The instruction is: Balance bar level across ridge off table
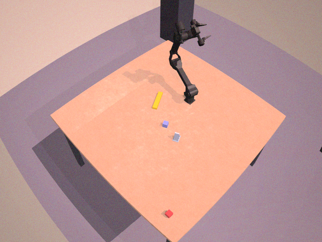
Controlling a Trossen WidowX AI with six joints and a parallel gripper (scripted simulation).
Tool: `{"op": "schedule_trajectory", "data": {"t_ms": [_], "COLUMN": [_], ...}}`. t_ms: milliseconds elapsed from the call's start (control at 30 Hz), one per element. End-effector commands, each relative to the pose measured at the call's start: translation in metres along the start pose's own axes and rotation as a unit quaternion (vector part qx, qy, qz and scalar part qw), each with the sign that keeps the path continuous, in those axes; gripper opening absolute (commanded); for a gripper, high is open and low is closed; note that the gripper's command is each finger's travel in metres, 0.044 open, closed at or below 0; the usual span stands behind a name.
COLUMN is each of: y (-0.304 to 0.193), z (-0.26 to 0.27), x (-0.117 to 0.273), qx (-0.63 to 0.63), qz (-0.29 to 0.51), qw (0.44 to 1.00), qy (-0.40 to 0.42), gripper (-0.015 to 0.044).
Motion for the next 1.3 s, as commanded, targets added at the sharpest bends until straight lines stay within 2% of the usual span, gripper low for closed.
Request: {"op": "schedule_trajectory", "data": {"t_ms": [0,67,100,367,667,1267], "y": [0.001,0.006,0.009,0.040,0.069,0.108], "z": [-0.001,-0.008,-0.014,-0.065,-0.124,-0.234], "x": [0.000,-0.004,-0.006,-0.019,-0.016,0.036], "qx": [0.001,0.009,0.014,0.041,0.064,0.090], "qz": [-0.002,-0.015,-0.024,-0.079,-0.122,-0.164], "qw": [1.000,1.000,0.999,0.989,0.965,0.872], "qy": [-0.002,-0.016,-0.026,-0.117,-0.225,-0.452], "gripper": [0.0374,0.0321,0.0315,0.0315,0.0315,0.0315]}}
Point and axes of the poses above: the point midway between the two fingers, 35 mm back from their tips, its own x axis back along the fingers, its own z axis across the jaws, y = z × x, the point moved 3 cm from there along x, back along the fingers, and after that the axes turned 12 degrees about x, right-handed, at the moved point
